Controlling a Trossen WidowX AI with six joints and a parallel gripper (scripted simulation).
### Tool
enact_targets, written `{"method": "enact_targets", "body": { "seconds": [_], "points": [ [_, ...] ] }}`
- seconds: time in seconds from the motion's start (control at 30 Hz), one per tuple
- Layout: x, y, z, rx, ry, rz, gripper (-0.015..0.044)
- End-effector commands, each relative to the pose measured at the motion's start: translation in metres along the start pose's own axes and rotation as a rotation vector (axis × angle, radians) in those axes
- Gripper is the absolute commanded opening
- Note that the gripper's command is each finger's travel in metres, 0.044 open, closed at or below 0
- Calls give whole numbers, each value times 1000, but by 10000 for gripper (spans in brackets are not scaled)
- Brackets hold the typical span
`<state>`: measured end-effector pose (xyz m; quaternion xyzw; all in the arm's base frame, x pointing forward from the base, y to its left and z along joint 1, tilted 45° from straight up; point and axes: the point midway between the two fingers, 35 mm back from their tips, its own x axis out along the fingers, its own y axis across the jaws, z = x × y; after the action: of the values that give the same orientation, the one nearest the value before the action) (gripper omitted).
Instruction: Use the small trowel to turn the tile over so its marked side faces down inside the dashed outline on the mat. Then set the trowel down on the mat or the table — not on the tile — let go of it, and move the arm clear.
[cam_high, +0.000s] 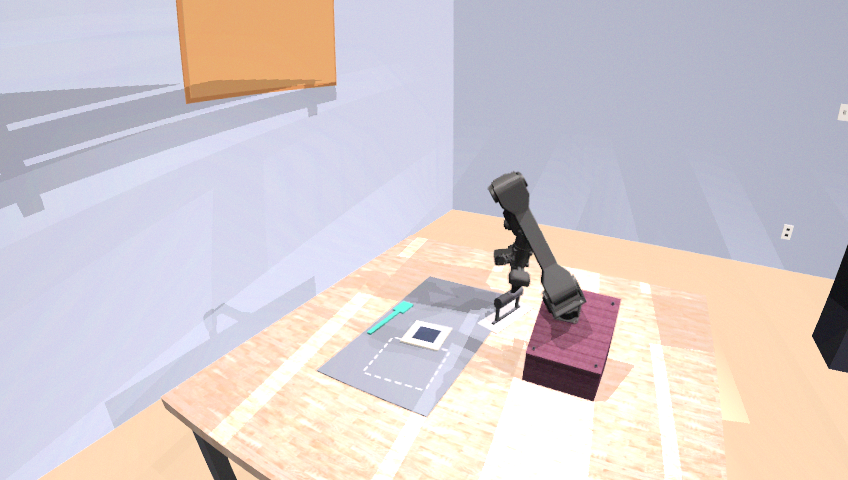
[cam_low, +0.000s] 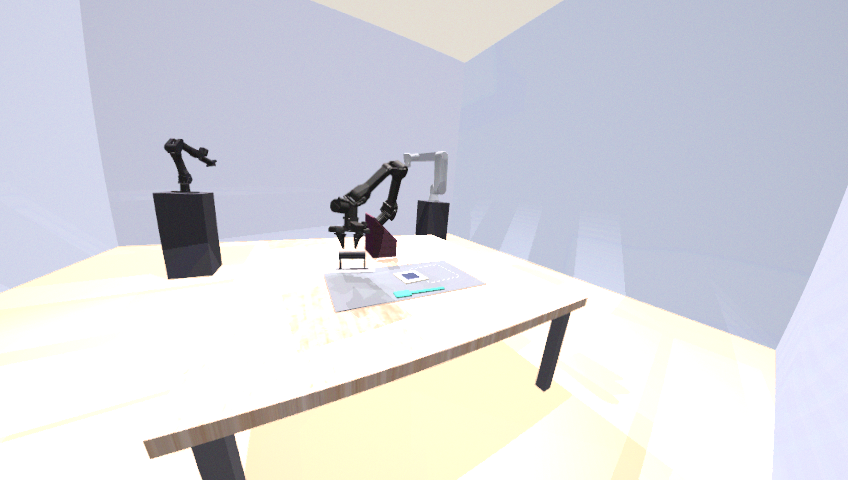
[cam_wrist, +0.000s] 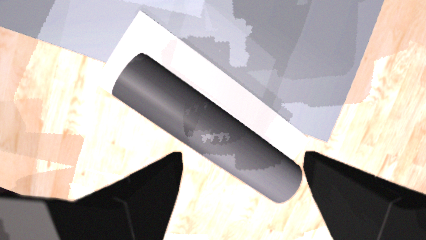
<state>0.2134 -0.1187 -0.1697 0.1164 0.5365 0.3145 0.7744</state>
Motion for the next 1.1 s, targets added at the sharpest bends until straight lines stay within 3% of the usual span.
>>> {"method": "enact_targets", "body": {
  "seconds": [0.0,0.57,1.07],
  "points": [
    [2,1,-2,167,-28,-25,300],
    [9,4,-11,738,-145,-89,300],
    [14,13,-11,1232,-302,-44,300]
  ]
}}
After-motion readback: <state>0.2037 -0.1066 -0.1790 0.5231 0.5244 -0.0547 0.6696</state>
